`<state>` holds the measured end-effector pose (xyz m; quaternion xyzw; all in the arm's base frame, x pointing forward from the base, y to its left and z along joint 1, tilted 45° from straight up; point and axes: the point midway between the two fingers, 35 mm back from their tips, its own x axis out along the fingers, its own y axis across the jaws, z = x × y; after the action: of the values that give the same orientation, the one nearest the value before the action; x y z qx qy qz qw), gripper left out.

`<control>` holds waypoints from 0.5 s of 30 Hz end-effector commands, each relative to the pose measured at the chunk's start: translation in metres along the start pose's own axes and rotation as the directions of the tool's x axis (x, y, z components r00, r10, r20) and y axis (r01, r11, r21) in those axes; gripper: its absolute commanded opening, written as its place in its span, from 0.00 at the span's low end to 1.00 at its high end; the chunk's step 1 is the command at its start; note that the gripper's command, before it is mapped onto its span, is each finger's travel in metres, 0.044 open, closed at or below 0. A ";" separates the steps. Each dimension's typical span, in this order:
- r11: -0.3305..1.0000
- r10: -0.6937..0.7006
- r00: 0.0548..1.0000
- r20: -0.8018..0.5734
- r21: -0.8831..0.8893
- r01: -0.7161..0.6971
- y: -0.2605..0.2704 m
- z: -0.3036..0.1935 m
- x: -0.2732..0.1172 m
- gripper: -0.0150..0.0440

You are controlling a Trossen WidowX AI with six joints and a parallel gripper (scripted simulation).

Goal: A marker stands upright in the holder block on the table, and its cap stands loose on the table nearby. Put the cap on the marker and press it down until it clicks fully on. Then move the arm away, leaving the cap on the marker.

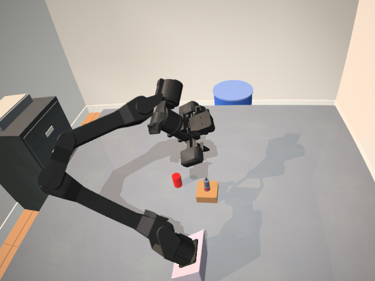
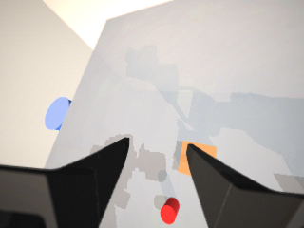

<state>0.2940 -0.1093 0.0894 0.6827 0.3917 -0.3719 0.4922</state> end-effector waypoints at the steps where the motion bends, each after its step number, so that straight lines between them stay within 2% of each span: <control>1: 0.970 -0.152 0.961 -0.230 -0.220 0.101 0.000 -0.063 0.017 0.69; 7: 0.874 -0.361 0.793 -0.490 -0.475 0.104 -0.005 -0.143 0.024 0.69; 15: 0.863 -0.381 0.769 -0.513 -0.495 0.097 -0.007 -0.152 0.027 0.69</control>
<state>0.3167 0.0393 0.0997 0.5782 0.6817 -0.1094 0.4347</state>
